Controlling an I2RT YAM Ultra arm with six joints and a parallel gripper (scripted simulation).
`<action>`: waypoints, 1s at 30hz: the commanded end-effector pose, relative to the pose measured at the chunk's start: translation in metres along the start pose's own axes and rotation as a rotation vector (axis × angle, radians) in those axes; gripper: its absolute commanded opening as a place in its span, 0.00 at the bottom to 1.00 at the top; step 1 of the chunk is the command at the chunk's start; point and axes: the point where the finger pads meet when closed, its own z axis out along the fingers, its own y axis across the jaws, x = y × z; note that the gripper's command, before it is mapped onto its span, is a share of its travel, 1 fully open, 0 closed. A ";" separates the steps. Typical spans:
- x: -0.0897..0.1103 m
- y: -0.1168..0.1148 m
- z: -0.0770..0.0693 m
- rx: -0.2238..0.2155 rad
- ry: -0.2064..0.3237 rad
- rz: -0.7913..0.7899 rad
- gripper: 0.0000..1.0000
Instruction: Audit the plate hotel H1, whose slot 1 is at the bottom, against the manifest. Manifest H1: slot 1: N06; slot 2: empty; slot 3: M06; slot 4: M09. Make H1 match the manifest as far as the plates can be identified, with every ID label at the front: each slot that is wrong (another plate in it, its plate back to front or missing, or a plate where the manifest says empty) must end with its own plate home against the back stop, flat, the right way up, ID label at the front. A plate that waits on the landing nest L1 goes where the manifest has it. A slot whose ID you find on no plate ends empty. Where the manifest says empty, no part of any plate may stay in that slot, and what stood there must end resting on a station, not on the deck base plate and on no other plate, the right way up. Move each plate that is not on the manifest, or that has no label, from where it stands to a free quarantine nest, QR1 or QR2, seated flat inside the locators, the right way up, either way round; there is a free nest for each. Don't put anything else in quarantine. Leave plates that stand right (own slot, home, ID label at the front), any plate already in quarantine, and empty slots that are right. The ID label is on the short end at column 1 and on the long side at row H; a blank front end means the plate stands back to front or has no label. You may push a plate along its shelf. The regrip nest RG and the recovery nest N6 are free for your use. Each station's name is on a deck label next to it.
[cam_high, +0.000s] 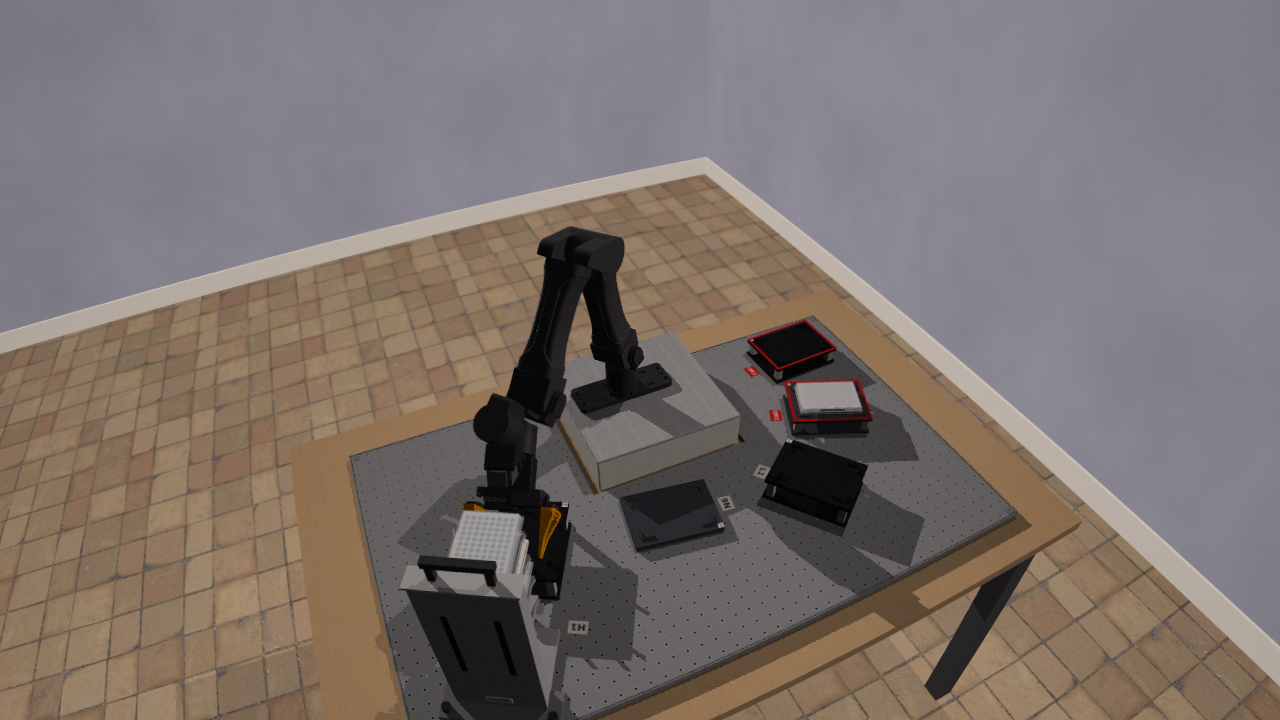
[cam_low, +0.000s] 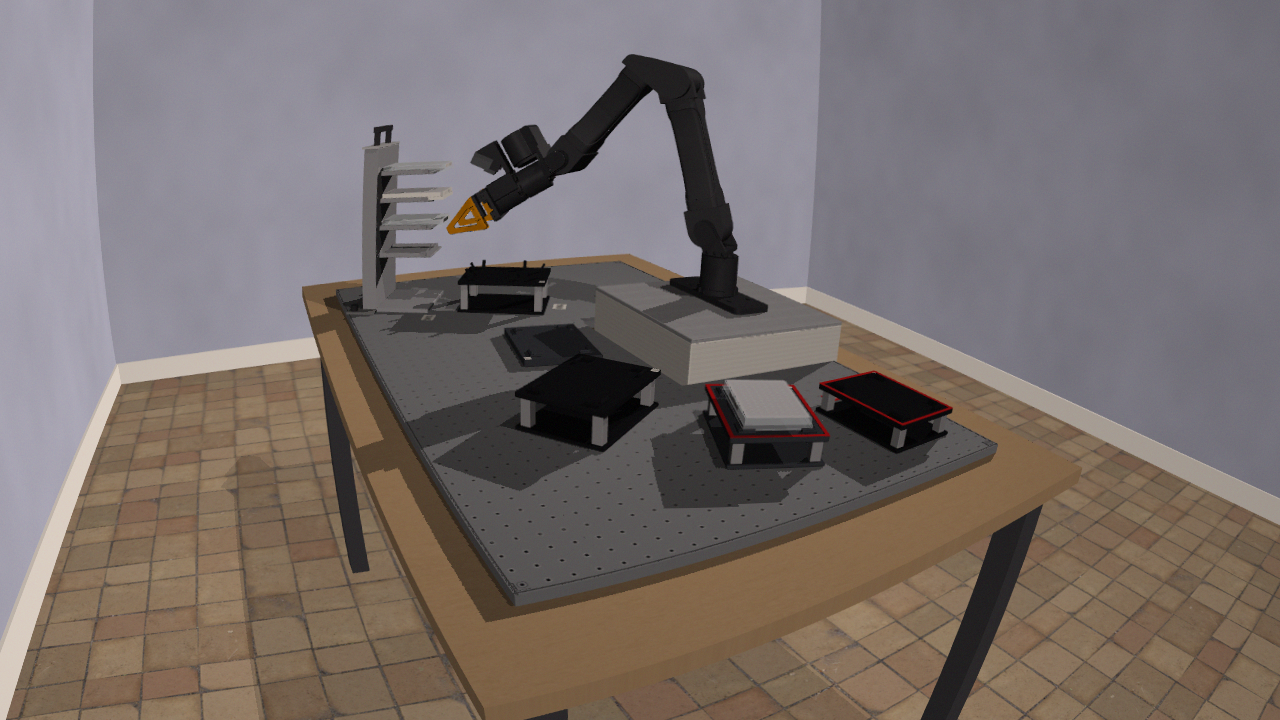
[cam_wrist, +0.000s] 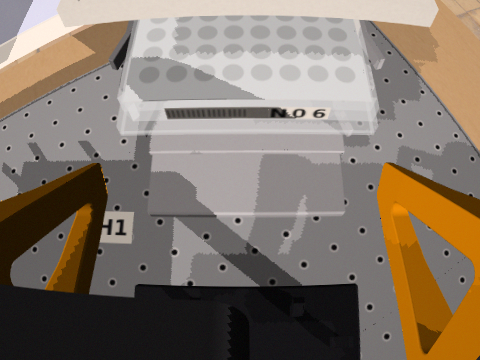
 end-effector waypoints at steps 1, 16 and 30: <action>-0.029 -0.003 -0.001 0.011 -0.057 -0.013 1.00; -0.029 0.000 0.018 0.004 -0.035 -0.008 1.00; -0.045 -0.003 0.014 0.011 -0.070 -0.018 1.00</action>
